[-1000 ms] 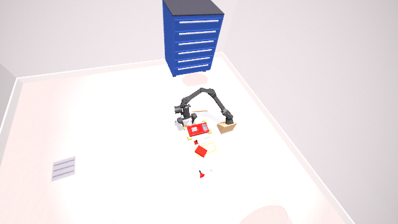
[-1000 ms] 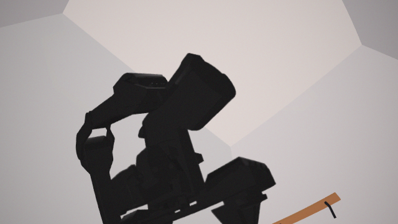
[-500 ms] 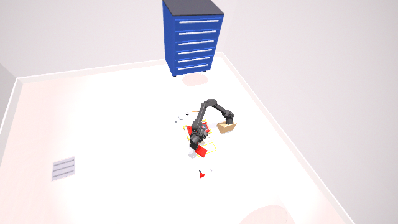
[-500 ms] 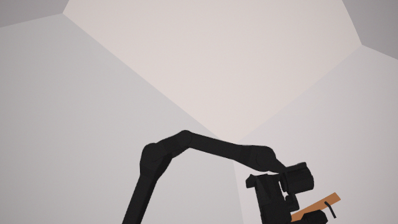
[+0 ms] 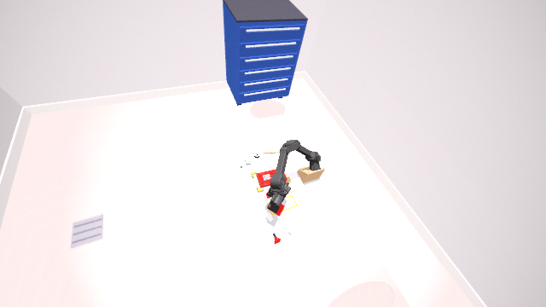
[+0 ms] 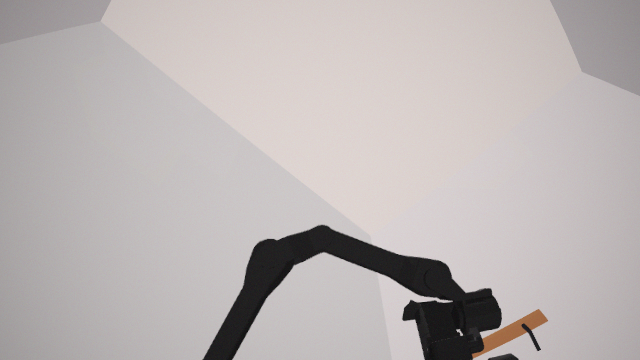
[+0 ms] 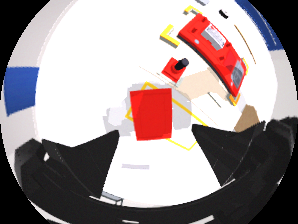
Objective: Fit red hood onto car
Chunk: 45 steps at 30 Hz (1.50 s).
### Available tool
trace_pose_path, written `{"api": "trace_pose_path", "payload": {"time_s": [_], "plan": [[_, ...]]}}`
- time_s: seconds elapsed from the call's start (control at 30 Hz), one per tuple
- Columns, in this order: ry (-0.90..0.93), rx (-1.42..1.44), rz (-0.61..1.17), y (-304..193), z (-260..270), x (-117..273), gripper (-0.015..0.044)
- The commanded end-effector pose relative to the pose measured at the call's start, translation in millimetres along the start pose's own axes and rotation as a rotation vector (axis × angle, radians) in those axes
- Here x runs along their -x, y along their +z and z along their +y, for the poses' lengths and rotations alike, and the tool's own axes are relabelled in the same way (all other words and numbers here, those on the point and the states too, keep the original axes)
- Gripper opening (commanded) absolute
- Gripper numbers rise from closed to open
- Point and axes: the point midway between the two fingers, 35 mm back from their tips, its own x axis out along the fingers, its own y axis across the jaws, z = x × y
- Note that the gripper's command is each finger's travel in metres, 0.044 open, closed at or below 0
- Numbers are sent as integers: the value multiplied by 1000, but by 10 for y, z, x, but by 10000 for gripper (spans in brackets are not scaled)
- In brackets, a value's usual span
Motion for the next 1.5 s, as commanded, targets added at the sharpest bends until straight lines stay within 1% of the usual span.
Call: {"api": "trace_pose_path", "payload": {"time_s": [0.0, 1.47], "plan": [[-2, 2, -6, -6, 5, -42, 440], [-2, 2, -8, -7, 19, -418, 440]]}}
